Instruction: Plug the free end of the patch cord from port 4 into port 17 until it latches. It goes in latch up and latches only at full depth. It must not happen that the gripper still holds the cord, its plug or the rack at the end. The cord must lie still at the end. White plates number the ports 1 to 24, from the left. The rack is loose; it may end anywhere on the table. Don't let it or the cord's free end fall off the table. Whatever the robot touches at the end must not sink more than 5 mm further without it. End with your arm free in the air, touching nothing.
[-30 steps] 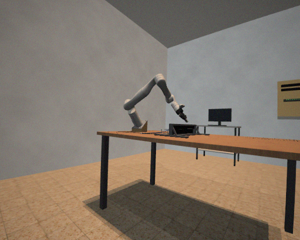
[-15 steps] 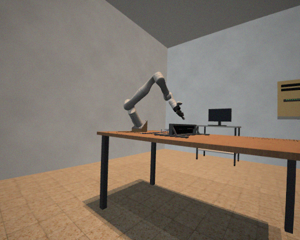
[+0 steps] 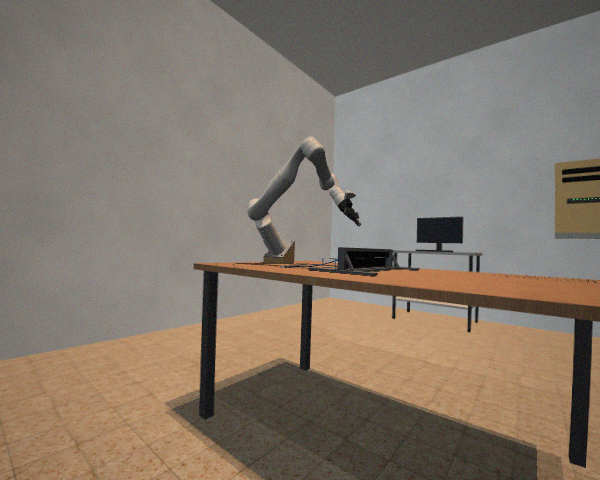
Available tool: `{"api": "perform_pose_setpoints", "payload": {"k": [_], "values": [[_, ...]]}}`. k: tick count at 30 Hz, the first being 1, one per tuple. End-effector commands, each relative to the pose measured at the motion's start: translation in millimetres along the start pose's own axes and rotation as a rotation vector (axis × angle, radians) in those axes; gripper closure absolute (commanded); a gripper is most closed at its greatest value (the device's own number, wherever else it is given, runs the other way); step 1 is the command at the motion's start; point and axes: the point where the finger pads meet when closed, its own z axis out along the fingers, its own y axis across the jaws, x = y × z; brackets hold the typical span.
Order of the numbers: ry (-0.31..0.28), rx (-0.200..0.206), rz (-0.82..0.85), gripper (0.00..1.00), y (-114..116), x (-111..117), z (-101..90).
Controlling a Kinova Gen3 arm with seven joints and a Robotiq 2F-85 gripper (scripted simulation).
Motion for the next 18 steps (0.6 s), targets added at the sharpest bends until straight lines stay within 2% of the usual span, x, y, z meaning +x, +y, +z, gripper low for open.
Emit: {"api": "perform_pose_setpoints", "payload": {"k": [1, 11, 18], "values": [[0.013, 0.008, 0.002, 1.0, -2.0, 4.5, -9.1], [0.013, 0.008, 0.002, 1.0, 1.2, 4.5, -9.5], [0.013, 0.008, 0.002, 1.0, 21.2, 4.4, -9.3]]}}
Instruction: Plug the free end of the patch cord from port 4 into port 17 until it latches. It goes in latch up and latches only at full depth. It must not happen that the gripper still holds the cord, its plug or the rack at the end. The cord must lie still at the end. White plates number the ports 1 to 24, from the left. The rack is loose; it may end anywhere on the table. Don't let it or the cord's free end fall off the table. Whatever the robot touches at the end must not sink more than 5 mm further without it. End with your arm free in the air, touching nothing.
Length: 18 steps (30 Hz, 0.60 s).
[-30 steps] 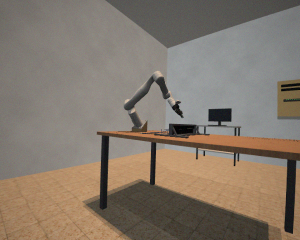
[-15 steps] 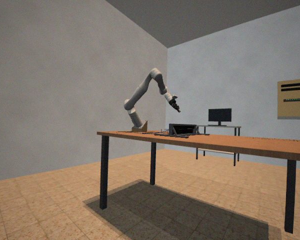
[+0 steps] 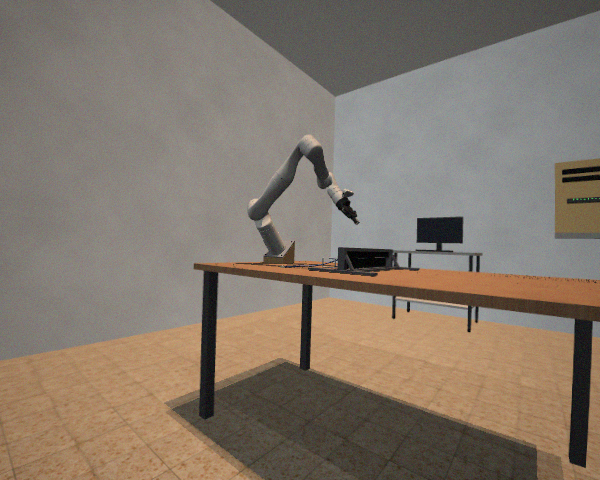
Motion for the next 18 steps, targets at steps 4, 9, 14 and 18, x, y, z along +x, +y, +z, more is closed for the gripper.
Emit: {"api": "perform_pose_setpoints", "payload": {"k": [4, 9, 14, 18], "values": [[0.004, -0.001, 0.007, 1.0, 23.3, 3.7, -0.5], [0.004, -0.001, 0.007, 1.0, 43.8, 3.6, -0.5], [0.004, -0.001, 0.007, 1.0, 67.5, 3.4, -0.5], [0.004, -0.001, 0.007, 1.0, 80.3, 3.3, -0.5]]}}
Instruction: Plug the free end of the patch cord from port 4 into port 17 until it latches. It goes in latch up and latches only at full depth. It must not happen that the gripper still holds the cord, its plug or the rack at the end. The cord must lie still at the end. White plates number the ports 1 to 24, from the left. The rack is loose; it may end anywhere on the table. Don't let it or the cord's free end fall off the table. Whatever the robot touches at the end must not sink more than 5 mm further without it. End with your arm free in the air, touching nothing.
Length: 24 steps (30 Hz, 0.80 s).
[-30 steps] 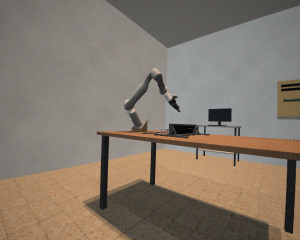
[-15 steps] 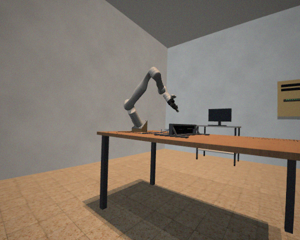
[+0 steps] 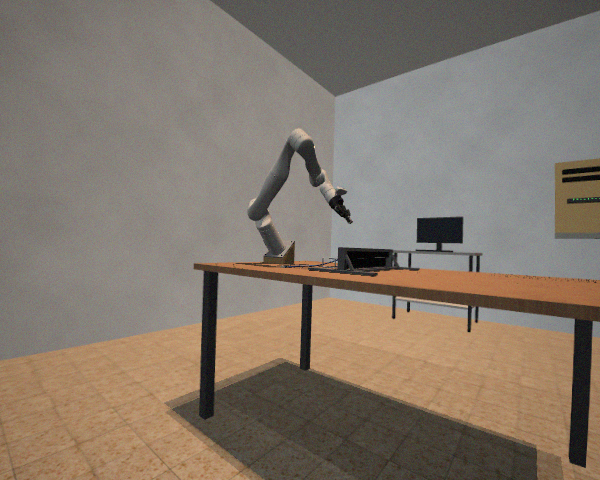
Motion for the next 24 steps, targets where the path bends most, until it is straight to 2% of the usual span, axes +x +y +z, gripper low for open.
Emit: {"api": "perform_pose_setpoints", "payload": {"k": [1, 14, 19, 21, 24], "values": [[0.005, -0.003, 0.016, 1.0, 13.5, 5.6, -0.5], [0.005, -0.003, 0.016, 1.0, 17.4, 5.5, 3.0], [0.005, -0.003, 0.016, 1.0, 17.5, 5.6, 20.7], [0.005, -0.003, 0.016, 1.0, 17.5, 5.6, 20.7], [0.005, -0.003, 0.016, 1.0, 17.5, 5.7, 38.6]]}}
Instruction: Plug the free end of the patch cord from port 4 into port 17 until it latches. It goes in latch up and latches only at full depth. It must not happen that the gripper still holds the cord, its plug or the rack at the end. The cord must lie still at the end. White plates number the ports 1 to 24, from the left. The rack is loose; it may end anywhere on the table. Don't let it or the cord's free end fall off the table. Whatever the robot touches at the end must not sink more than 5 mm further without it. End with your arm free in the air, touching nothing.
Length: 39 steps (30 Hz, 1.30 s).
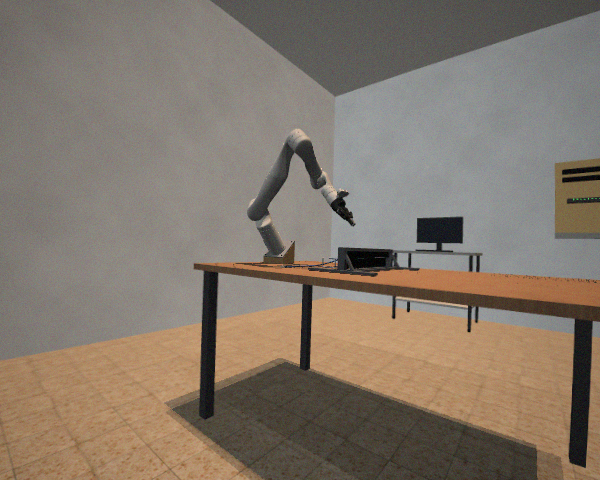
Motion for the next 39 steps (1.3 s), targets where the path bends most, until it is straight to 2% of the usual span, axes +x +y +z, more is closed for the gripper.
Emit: {"api": "perform_pose_setpoints", "payload": {"k": [1, 12, 14, 20, 39], "values": [[-0.013, -0.008, 0.0, 1.0, 2.5, -4.0, 18.8], [-0.013, -0.008, 0.0, 1.0, 3.1, -5.0, 95.0], [-0.013, -0.008, 0.0, 1.0, 3.1, -5.0, 95.0], [-0.013, -0.008, 0.0, 1.0, 3.3, -5.2, 112.0], [-0.013, -0.008, 0.0, 1.0, 3.3, -5.3, 113.0]]}}
